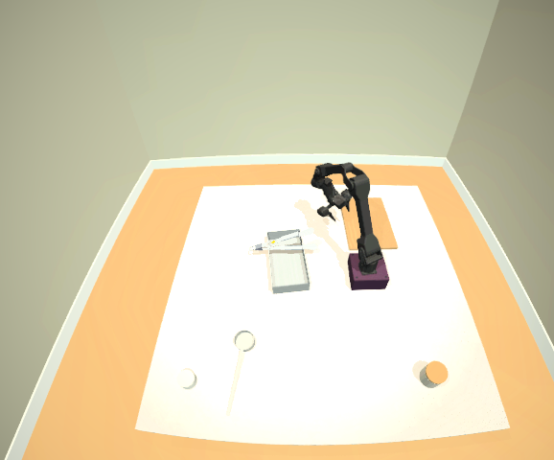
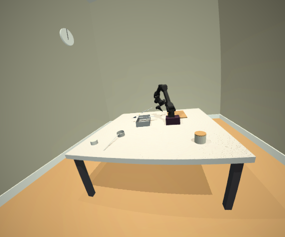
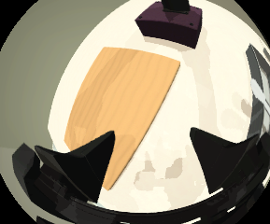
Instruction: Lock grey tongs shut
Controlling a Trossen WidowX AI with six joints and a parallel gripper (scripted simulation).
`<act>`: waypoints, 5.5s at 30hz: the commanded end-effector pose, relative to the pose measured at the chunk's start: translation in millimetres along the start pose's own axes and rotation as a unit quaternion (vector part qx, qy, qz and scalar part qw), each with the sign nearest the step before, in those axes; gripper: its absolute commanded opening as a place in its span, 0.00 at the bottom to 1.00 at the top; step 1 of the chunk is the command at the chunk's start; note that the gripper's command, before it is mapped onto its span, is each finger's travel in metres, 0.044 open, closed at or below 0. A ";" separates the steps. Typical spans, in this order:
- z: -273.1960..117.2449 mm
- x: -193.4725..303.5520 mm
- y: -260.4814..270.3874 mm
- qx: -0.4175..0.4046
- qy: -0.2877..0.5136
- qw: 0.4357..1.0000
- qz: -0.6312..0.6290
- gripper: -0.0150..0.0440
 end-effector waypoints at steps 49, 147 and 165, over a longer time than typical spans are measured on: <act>-127.8 -125.2 -236.0 0.265 -0.084 0.507 0.816 0.00; -63.4 -159.6 -279.4 0.263 -0.086 0.508 0.816 0.00; -56.3 -182.1 -284.5 0.262 -0.087 0.508 0.816 0.00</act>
Point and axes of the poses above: the point midway between the two fingers, 35 mm back from their tips, its own z axis out along the fingers, its own y axis across the jaws, x = y × z, the point moved 10 cm from there along -z, back along the fingers, and after that the axes turned 13 degrees about z, right-handed, at the moved point
